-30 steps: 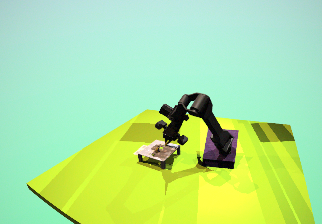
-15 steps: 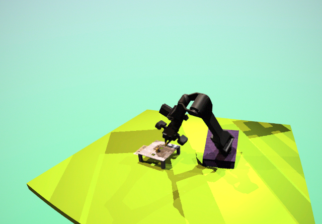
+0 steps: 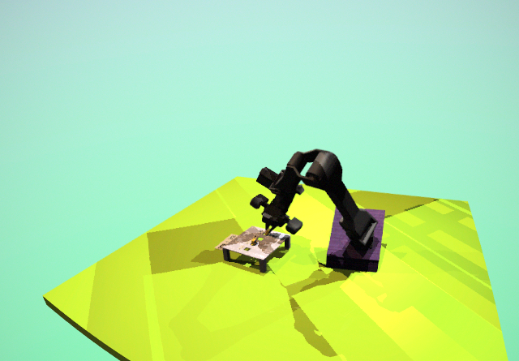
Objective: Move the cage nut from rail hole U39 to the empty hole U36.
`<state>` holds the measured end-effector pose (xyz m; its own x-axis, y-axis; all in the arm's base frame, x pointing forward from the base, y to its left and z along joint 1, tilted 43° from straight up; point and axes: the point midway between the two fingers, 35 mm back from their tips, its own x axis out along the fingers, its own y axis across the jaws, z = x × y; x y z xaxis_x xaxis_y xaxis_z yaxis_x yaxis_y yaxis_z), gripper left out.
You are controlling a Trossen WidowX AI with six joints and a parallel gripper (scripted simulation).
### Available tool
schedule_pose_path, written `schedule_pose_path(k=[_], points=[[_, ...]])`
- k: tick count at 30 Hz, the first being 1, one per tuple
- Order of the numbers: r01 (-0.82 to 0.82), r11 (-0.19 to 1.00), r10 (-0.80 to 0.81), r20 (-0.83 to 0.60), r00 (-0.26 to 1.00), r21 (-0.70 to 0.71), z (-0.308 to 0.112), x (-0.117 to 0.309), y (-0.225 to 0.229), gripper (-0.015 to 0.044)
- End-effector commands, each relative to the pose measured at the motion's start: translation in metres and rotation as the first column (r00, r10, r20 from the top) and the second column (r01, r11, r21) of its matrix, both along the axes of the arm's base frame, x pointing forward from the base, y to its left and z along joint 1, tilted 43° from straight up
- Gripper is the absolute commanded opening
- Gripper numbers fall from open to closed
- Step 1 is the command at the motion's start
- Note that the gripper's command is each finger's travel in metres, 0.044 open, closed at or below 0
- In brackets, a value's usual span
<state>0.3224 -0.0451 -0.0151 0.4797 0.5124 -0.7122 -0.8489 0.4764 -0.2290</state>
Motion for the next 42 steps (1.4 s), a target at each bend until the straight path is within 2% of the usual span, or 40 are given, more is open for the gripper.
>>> schedule_pose_path(k=[1,42], points=[[0.004,1.000,-0.004,0.001,1.000,-0.002,-0.0012,-0.0010,0.0003,0.0028],[0.015,1.000,-0.015,0.013,1.000,-0.005,-0.0004,-0.0012,0.0003,0.0028]])
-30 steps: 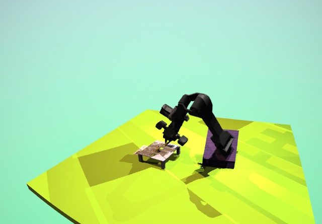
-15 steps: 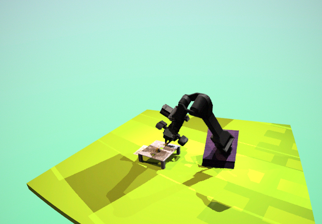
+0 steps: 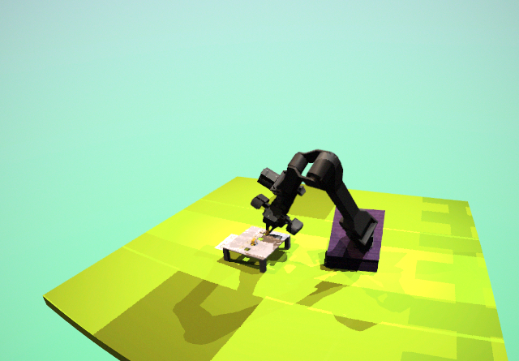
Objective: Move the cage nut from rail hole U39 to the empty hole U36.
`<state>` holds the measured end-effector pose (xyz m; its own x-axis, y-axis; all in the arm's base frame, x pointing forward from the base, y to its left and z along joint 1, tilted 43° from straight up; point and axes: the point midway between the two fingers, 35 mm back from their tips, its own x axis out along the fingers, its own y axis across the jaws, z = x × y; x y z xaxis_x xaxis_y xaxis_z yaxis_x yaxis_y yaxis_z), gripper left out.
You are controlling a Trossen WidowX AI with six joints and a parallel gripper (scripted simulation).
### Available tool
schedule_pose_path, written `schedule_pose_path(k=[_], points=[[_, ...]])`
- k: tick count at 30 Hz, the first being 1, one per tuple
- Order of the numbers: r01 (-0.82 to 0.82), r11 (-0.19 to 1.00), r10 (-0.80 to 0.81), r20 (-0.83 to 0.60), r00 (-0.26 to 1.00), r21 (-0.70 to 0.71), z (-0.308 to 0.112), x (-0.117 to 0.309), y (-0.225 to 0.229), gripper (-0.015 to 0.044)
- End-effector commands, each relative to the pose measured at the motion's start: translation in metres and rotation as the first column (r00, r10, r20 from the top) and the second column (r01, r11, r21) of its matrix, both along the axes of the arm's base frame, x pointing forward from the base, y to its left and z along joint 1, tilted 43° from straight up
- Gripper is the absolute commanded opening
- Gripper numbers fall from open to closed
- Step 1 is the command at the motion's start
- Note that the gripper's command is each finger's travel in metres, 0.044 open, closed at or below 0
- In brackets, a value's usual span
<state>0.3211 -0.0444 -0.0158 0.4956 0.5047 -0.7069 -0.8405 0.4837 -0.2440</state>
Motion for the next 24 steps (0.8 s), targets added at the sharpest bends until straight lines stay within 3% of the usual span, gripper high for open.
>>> schedule_pose_path(k=[1,24], points=[[0.005,1.000,-0.005,-0.003,1.000,-0.001,0.0004,0.0001,-0.0003,0.0028],[0.023,1.000,-0.023,0.015,1.000,-0.007,0.0004,-0.0013,0.0003,0.0028]])
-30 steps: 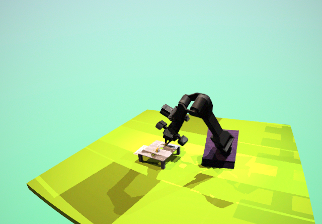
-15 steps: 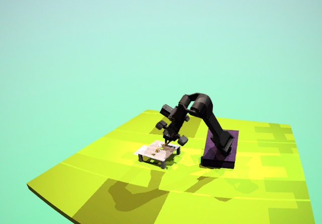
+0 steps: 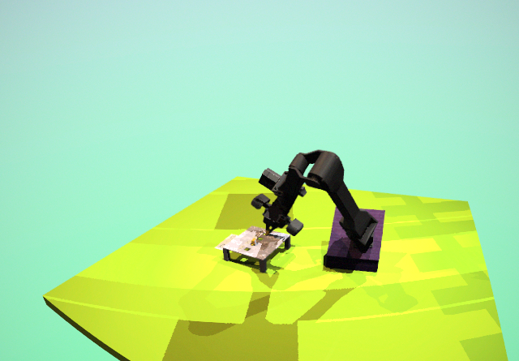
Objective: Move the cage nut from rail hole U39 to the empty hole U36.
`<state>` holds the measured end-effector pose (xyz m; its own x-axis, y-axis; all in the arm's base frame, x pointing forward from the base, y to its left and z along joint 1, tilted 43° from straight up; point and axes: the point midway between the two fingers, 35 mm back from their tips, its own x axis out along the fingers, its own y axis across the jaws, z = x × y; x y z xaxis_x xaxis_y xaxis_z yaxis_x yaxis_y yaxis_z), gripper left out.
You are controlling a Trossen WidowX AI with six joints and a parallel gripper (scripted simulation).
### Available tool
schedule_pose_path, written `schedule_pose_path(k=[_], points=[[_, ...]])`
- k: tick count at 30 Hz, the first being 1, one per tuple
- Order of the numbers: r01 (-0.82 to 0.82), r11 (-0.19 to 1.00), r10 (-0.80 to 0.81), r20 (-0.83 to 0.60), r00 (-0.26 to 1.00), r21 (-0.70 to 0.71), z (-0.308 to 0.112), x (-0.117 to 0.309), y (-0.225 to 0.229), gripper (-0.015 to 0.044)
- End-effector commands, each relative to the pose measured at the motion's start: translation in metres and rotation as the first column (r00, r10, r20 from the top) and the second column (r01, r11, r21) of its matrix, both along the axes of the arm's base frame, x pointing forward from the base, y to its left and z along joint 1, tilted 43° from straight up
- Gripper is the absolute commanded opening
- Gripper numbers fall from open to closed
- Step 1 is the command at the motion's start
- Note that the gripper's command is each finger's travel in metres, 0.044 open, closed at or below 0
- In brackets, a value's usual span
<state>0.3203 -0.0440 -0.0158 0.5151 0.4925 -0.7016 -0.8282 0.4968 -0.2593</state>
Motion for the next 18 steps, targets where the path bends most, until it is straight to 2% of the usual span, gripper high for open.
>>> schedule_pose_path(k=[1,18], points=[[0.006,1.000,-0.006,0.000,1.000,-0.002,0.0004,-0.0005,-0.0001,0.0028],[0.017,1.000,-0.017,0.011,1.000,-0.006,0.0005,0.0002,-0.0003,0.0028]])
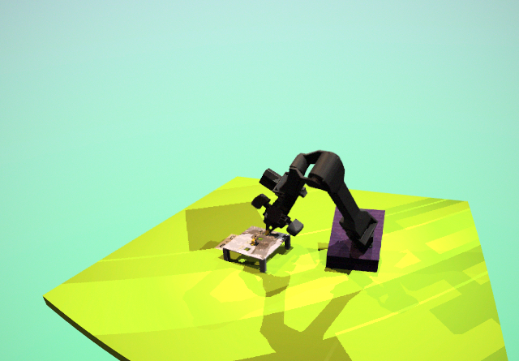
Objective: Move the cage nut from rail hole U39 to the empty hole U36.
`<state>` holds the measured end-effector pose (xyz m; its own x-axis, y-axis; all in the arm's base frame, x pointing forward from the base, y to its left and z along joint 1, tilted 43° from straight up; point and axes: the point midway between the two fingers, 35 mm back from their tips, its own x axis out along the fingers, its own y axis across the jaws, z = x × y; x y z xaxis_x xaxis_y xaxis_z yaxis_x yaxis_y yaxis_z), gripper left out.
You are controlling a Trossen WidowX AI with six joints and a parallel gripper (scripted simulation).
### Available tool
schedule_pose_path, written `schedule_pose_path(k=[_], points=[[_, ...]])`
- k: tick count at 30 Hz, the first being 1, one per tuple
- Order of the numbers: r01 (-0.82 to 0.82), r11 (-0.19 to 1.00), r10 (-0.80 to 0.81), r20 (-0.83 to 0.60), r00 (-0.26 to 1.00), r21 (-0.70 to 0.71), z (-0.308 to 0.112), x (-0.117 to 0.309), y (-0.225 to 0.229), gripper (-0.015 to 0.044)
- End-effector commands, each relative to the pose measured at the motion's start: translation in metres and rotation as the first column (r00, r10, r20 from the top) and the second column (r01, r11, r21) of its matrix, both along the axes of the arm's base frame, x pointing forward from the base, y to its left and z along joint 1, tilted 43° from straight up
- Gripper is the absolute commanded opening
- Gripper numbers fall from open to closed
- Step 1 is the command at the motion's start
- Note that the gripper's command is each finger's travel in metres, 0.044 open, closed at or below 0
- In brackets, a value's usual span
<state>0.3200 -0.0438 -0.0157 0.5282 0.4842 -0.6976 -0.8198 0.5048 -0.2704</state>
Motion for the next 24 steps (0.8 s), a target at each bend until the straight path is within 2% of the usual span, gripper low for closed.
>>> schedule_pose_path(k=[1,24], points=[[0.006,1.000,-0.006,0.000,1.000,-0.002,0.0003,0.0005,-0.0005,0.0028],[-0.011,1.000,0.011,-0.018,1.000,0.003,0.0008,0.0018,-0.0013,0.0028]])
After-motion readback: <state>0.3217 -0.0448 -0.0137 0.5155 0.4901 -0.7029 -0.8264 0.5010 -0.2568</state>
